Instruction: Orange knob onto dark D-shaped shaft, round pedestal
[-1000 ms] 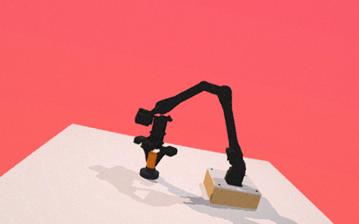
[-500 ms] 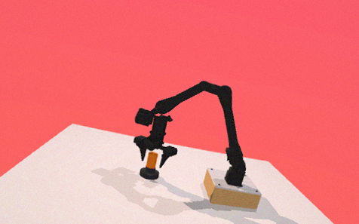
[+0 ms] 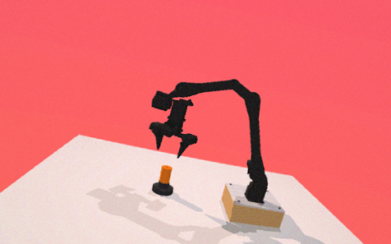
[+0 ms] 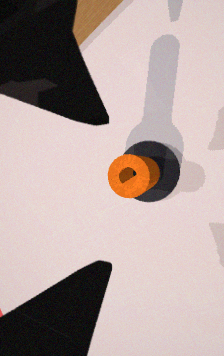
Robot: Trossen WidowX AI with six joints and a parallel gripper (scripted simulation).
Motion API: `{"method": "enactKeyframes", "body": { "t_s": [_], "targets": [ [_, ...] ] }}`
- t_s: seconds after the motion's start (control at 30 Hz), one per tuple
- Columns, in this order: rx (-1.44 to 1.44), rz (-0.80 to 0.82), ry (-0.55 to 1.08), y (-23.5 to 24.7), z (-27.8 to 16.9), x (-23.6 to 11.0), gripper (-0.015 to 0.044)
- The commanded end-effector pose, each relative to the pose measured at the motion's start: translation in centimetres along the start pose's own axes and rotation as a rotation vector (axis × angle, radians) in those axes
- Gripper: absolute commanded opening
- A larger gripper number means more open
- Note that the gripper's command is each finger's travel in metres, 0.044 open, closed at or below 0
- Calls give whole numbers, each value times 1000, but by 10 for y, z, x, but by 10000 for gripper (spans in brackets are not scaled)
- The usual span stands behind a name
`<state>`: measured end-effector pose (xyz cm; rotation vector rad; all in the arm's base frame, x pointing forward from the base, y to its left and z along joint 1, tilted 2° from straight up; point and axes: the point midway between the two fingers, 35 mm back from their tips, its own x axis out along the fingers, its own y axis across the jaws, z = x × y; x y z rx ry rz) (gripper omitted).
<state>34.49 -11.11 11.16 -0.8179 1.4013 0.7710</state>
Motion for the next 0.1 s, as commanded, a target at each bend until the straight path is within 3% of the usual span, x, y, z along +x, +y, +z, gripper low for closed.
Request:
{"method": "enactKeyframes", "body": {
  "t_s": [0.0,0.07],
  "targets": [
    [2,30,7,2,0,3,440],
    [2,30,7,2,0,3,440]
  ]
}}
